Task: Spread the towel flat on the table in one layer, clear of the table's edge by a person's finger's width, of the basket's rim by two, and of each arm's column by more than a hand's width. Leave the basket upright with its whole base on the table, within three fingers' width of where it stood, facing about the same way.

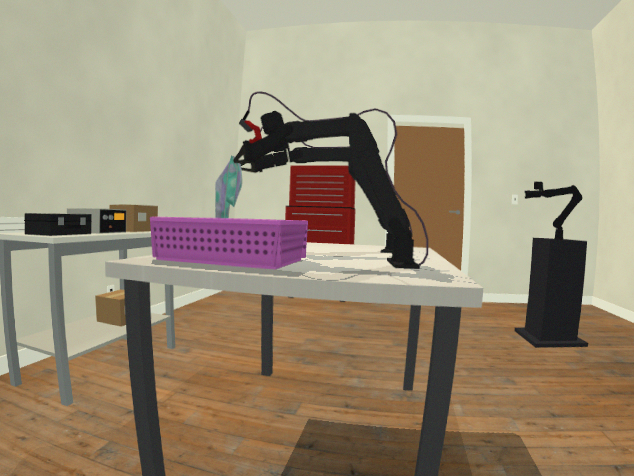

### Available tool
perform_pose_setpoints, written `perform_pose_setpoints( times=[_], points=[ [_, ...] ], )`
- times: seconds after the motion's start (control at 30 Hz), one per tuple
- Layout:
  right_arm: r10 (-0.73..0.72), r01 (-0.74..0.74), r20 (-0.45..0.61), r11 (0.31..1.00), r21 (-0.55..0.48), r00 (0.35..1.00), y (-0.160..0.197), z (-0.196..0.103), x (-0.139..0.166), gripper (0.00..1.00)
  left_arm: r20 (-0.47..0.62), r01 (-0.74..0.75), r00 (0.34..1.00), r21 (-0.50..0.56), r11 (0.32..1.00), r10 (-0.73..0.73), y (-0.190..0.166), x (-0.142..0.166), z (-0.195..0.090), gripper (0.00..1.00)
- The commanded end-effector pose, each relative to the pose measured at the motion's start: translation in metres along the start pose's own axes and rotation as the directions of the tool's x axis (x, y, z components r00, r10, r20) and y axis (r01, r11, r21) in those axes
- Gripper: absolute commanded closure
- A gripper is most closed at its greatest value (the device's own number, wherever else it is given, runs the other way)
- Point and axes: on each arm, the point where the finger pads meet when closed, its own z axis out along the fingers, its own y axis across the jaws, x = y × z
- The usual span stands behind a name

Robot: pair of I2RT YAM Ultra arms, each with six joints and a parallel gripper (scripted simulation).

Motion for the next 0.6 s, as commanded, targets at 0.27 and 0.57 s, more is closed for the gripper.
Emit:
perform_pose_setpoints(
  times=[0.27, 0.57],
  points=[
    [0.003, -0.002, -0.043, 1.000, 0.019, 0.999, -0.007, 0.000, 0.002, 1.00, -0.015, -0.005, 1.000, -0.014, 1.000, 0.005, 0.006, -0.010, -0.011, 1.00],
    [0.002, -0.002, -0.037, 1.000, 0.019, 0.999, -0.007, -0.002, -0.002, 1.00, -0.030, -0.005, 1.000, -0.014, 1.000, 0.005, 0.006, -0.004, -0.007, 1.00]
  ],
)
